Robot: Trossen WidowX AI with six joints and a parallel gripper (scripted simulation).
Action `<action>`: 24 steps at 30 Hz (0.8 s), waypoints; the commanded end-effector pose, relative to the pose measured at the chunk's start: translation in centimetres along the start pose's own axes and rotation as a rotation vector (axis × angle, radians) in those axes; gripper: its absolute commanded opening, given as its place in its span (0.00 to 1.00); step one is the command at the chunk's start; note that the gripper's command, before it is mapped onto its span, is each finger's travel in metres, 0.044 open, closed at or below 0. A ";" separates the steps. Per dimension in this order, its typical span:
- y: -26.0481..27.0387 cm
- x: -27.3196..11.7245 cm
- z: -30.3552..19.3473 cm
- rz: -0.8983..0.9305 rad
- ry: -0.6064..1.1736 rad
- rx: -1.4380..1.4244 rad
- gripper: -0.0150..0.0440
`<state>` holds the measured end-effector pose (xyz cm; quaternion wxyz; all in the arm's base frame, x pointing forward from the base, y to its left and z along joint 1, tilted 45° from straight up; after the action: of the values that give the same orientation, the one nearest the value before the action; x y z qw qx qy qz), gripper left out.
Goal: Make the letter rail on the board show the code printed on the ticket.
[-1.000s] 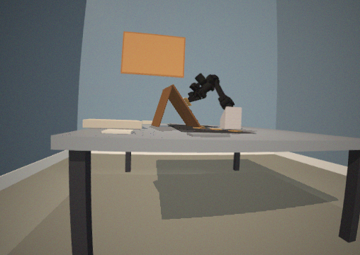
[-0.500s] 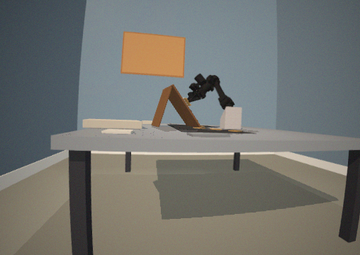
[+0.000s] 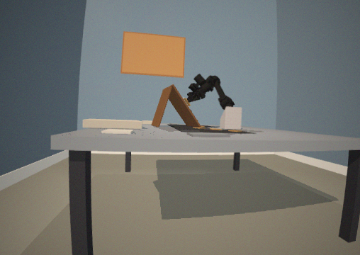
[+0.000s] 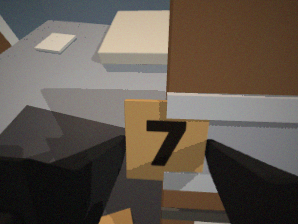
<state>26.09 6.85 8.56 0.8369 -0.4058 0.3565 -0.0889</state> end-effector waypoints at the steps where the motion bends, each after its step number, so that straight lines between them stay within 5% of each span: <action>1: -0.3 -0.1 -0.1 0.003 -0.001 -0.002 0.25; 24: -1.5 -0.1 -0.2 0.002 -0.001 -0.003 0.25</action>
<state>26.18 5.98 9.39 0.8366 -0.4061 0.3567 -0.0889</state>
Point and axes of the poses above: the point midway between the two fingers, 35 mm back from their tips, its own x axis out along the fingers, its own y axis across the jaws, z = x × y, the point moved 9 cm from there along -x, back along the fingers, and after that the axes turned 6 degrees about -x, right-handed, at the moved point
